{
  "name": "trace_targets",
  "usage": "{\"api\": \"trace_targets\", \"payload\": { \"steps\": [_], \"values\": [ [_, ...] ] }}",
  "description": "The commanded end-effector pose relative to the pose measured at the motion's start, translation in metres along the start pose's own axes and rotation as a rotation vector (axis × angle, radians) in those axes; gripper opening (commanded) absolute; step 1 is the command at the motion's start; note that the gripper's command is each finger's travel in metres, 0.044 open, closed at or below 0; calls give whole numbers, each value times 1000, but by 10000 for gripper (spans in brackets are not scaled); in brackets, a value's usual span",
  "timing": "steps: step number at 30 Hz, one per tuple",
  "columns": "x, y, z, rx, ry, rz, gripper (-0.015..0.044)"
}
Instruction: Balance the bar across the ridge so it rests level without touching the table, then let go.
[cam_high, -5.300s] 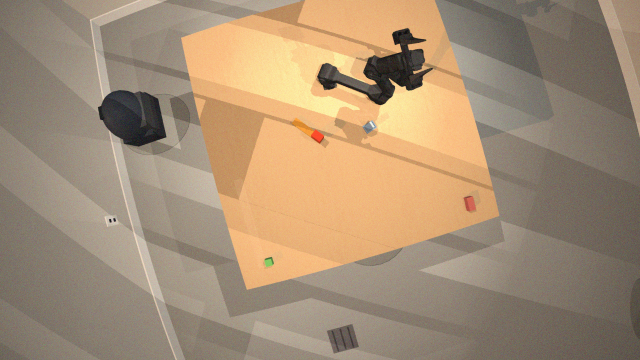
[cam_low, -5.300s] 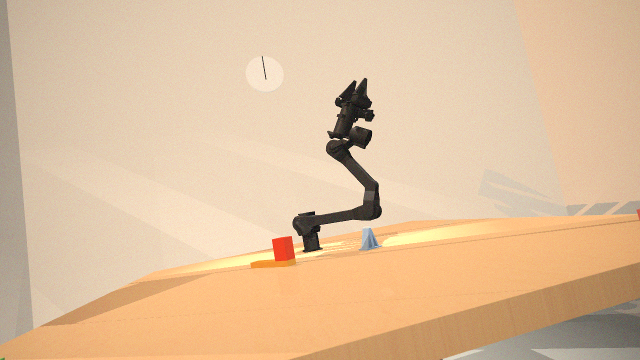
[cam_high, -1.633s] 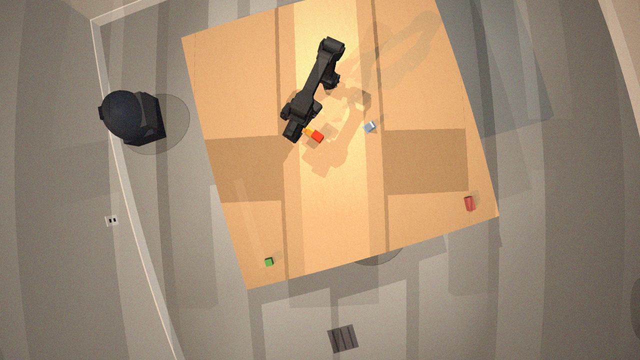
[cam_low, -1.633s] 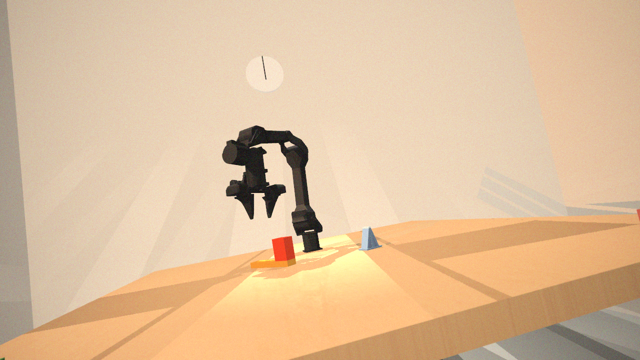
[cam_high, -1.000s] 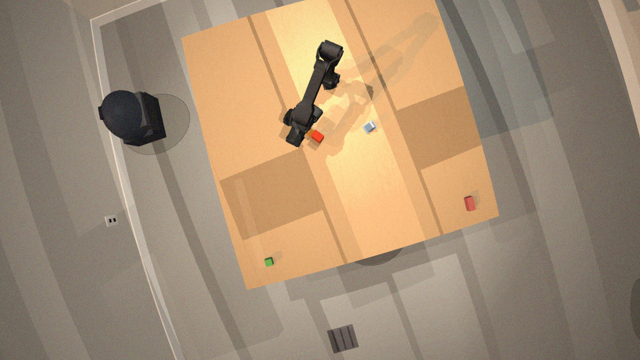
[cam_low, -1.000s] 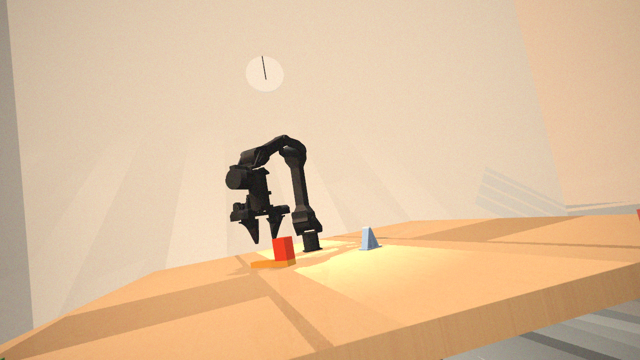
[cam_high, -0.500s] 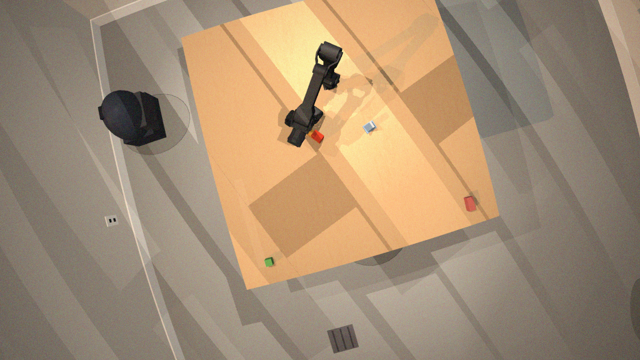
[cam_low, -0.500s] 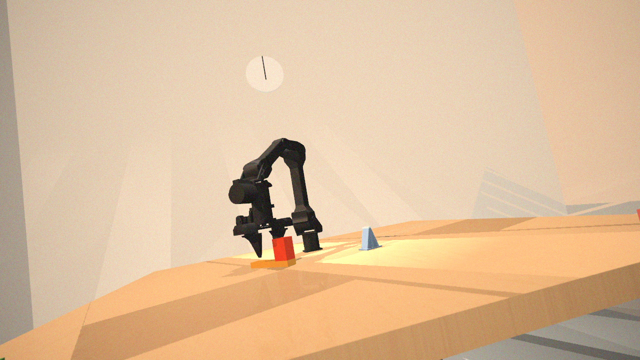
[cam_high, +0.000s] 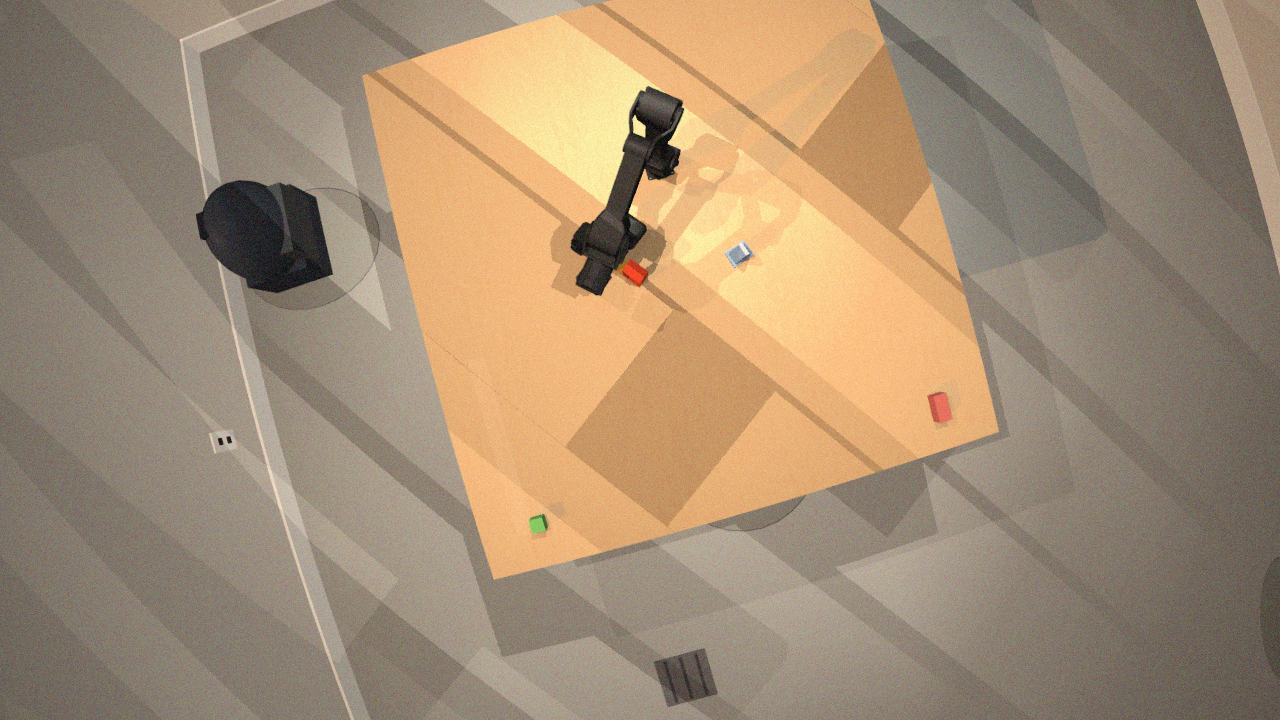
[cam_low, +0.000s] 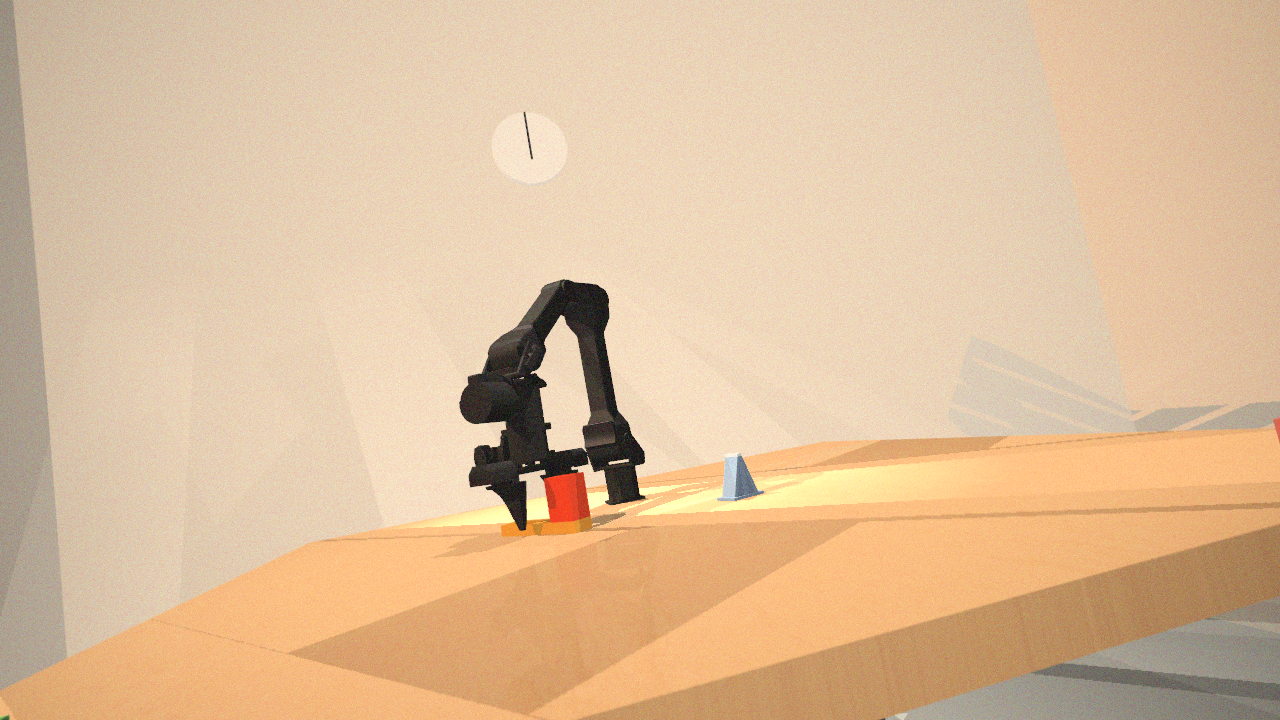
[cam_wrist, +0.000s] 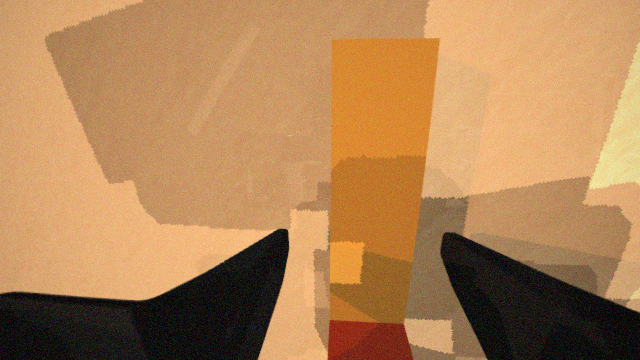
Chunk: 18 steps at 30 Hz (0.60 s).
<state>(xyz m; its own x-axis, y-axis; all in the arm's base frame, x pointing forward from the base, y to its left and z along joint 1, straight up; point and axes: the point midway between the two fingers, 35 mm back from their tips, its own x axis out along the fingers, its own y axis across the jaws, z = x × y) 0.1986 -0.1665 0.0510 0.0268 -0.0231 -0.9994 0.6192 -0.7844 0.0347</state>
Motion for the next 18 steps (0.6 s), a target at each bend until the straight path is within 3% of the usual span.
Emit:
{"api": "trace_targets", "payload": {
  "steps": [1, 16, 18],
  "values": [
    [5, -2, 0, 4, -2, -12, 315],
    [5, -2, 0, 4, -2, -12, 315],
    [4, -2, 0, 0, -2, -9, 263]
  ]
}}
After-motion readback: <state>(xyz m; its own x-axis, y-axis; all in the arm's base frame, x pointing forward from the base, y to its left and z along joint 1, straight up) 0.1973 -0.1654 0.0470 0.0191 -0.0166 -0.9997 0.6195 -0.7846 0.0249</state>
